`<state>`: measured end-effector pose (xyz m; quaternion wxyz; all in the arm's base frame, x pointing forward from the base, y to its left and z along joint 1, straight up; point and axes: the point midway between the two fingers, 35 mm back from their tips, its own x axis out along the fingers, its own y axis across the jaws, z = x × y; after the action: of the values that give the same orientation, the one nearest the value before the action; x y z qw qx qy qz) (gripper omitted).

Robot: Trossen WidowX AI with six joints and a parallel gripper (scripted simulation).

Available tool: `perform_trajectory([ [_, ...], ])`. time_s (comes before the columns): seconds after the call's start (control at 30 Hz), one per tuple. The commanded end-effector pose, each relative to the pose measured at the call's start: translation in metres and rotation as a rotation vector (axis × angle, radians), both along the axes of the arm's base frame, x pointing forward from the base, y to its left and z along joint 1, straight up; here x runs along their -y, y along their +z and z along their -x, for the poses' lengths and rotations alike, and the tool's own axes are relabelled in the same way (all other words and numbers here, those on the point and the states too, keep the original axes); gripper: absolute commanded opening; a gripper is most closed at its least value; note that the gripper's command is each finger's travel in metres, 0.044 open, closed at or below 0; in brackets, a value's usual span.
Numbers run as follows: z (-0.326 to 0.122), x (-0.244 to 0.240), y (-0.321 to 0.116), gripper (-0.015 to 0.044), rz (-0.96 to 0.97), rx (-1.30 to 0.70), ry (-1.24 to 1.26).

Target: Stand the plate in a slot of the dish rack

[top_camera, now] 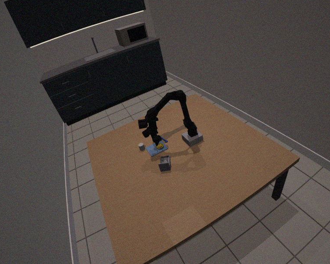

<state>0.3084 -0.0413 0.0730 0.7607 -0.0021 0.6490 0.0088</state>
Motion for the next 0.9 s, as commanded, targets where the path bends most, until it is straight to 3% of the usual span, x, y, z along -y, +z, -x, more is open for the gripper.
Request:
perform_trajectory([
  [0.0,0.021,0.023,-0.018,0.0400,0.022,-0.118,0.035],
  [0.87,0.024,0.023,-0.051,0.0400,0.023,-0.137,0.041],
])
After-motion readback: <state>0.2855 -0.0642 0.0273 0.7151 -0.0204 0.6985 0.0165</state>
